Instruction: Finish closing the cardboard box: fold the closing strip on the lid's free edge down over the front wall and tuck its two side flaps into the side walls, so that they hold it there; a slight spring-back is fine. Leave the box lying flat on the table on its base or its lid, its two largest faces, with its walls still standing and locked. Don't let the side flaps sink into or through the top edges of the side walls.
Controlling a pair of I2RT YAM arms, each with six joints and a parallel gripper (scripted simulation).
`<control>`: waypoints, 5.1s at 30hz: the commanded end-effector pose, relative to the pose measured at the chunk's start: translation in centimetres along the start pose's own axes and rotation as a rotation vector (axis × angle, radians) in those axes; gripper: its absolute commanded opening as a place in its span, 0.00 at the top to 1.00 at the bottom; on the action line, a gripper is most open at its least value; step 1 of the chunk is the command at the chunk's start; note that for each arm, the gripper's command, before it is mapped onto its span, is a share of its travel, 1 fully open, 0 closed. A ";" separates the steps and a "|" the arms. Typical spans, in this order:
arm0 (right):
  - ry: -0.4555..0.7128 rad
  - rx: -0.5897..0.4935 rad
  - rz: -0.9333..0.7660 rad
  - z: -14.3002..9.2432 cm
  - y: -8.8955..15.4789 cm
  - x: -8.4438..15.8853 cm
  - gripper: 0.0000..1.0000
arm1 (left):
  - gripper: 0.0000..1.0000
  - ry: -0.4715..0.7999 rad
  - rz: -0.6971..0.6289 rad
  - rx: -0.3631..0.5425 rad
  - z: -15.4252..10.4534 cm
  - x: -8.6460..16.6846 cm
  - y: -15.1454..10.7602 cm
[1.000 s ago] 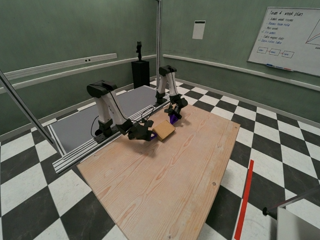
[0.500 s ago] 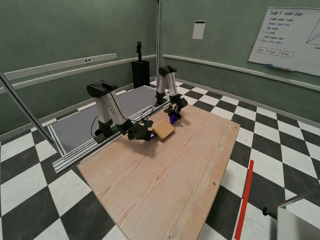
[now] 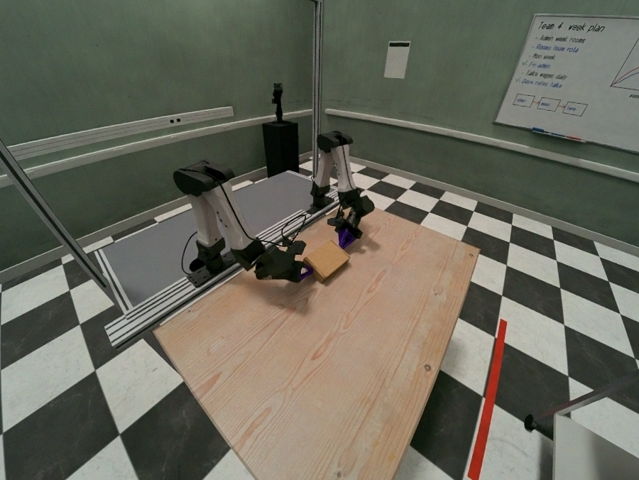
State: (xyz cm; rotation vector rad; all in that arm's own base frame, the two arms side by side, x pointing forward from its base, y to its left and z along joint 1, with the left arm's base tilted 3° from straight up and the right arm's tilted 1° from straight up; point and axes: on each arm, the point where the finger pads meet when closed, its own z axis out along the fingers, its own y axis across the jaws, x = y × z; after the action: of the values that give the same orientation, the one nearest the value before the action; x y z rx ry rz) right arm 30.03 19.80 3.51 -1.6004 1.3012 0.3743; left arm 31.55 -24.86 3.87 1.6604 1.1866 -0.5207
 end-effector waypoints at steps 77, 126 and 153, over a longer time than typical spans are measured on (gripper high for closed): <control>-0.045 -0.012 -0.019 0.4 1.6 -1.0 0.99 | 0.99 -0.029 0.003 0.020 0.8 -0.3 -1.9; -0.045 -0.012 -0.020 0.5 2.2 -0.8 0.99 | 0.99 -0.027 0.001 0.022 0.9 0.0 -2.7; -0.045 -0.011 -0.021 0.7 2.3 -0.7 0.99 | 0.99 -0.027 -0.001 0.023 1.0 0.1 -3.1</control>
State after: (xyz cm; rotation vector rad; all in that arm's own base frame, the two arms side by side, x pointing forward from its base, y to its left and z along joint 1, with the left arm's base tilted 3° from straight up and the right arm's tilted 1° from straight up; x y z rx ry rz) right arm 28.67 19.92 2.04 -1.6013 1.2996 0.3738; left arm 30.17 -24.82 2.38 1.6598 1.1864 -0.5193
